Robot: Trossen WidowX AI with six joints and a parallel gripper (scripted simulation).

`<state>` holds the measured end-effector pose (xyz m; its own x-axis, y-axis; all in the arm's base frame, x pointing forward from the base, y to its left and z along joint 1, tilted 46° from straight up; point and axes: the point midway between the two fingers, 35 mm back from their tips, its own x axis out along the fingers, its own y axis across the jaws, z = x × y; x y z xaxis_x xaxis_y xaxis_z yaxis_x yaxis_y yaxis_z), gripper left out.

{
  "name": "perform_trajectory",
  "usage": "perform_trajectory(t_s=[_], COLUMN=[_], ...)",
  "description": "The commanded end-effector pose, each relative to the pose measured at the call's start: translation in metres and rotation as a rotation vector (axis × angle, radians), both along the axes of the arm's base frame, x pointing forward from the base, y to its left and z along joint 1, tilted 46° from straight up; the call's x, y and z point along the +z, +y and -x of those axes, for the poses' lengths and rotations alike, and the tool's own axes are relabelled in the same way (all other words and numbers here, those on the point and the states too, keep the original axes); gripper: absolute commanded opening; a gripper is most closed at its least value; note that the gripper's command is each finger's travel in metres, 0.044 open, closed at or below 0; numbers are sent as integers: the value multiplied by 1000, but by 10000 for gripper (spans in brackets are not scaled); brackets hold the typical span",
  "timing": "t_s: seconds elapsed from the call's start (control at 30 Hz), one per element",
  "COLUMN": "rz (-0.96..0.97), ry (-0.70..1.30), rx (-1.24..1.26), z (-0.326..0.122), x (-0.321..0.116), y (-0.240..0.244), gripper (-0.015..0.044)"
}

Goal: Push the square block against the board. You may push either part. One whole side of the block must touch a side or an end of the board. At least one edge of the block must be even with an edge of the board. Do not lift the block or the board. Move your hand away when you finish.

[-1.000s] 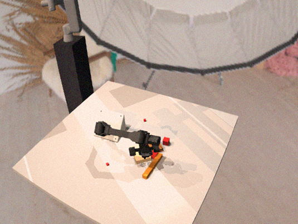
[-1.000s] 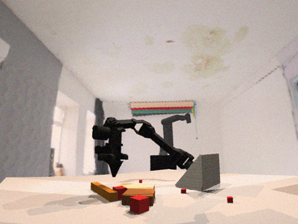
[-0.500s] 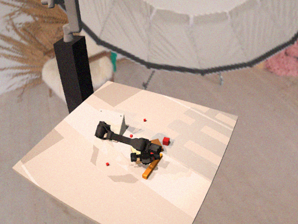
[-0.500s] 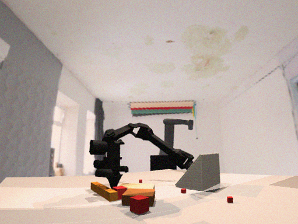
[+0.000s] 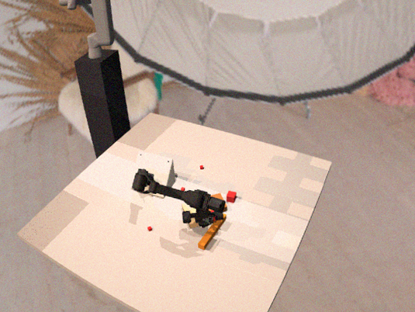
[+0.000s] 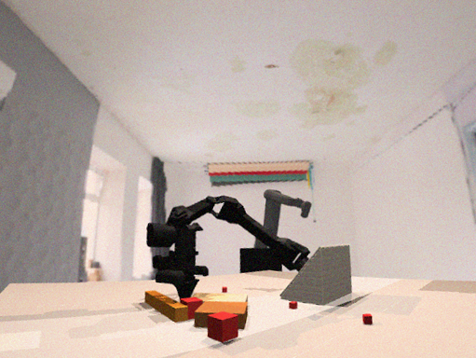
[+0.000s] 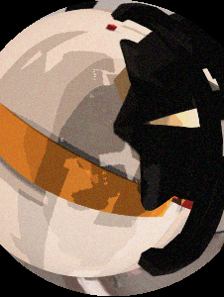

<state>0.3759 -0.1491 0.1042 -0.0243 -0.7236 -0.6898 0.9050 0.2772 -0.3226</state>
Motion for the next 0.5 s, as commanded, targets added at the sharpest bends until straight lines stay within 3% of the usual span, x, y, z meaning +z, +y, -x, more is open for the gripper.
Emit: perform_trajectory(t_s=[0.0, 0.47], rz=[-5, -6], ry=[-4, -4], rx=[0, 0], z=[2, 1], x=[-3, -2], y=[5, 4], gripper=[0, 0])
